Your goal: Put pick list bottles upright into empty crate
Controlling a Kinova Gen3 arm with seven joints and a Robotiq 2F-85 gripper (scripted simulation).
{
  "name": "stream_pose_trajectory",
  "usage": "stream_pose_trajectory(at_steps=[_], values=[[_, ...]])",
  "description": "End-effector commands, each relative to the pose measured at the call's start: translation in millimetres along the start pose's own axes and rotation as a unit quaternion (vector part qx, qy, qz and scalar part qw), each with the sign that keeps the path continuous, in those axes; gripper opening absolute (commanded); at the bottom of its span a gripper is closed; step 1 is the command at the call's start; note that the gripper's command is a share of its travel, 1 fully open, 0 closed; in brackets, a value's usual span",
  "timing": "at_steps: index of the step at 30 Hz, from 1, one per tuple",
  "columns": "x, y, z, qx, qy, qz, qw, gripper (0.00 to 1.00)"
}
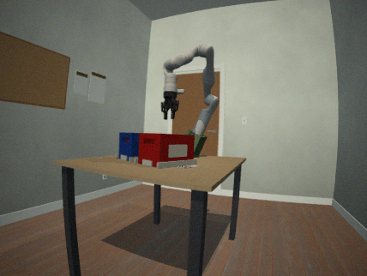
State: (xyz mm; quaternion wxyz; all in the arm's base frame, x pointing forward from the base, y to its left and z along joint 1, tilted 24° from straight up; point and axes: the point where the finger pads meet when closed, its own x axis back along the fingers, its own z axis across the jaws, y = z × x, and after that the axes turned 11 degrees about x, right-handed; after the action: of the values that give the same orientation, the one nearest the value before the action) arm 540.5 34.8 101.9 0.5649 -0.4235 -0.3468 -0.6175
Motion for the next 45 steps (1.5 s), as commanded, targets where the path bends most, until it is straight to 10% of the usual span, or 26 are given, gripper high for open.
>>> stream_pose_trajectory(at_steps=[1, 45], values=[[4.7, 0.1, -16.7, 0.000, 0.000, -0.001, 1.000, 0.67], [45.1, -7.3, -202.4, 0.000, 0.000, -0.001, 1.000, 0.67]])
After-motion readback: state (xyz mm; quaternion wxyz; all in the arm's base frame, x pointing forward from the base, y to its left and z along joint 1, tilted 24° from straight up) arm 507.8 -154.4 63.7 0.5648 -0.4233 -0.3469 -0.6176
